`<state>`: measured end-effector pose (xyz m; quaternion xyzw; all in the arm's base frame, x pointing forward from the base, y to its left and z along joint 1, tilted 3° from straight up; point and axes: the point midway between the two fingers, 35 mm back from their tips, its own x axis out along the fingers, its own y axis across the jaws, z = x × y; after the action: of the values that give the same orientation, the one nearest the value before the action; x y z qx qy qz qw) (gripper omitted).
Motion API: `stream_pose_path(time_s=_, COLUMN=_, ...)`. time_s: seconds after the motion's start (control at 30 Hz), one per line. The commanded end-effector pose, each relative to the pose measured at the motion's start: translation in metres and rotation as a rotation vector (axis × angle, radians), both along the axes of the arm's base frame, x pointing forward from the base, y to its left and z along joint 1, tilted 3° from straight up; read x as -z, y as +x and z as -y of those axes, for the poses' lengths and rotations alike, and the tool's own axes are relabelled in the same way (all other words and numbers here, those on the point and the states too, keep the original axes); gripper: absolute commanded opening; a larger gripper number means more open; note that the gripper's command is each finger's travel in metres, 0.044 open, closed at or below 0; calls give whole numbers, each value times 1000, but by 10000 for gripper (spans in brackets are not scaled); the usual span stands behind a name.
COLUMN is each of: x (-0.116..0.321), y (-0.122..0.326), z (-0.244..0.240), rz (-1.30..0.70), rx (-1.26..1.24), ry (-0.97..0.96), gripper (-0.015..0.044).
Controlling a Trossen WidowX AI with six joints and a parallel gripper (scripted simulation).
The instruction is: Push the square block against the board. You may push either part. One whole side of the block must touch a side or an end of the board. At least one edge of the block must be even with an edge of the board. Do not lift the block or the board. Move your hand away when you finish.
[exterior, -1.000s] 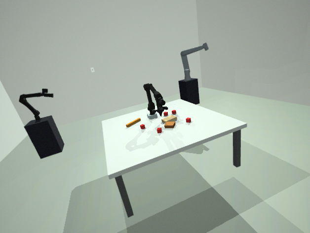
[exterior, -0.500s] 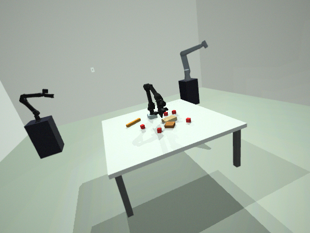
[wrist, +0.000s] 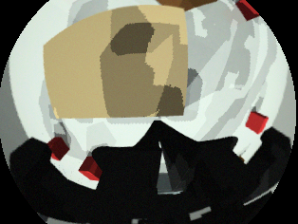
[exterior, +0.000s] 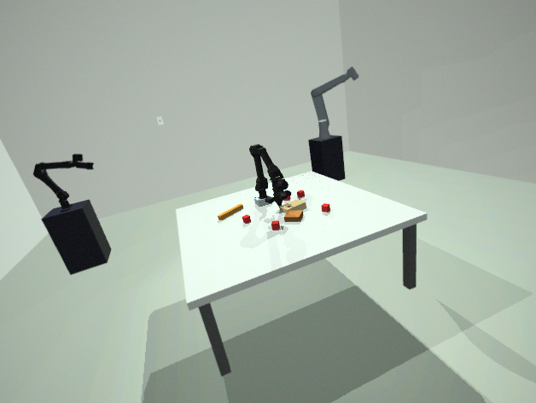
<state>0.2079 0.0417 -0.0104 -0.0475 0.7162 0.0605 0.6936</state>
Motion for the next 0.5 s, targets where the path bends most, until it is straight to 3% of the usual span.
stream_pose_path(time_s=0.0, x=0, y=6, z=-2, rz=0, rx=-6, ry=4, gripper=0)
stream_pose_path(time_s=0.47, x=-1, y=26, z=-5, rz=2, rx=-6, ry=5, gripper=0)
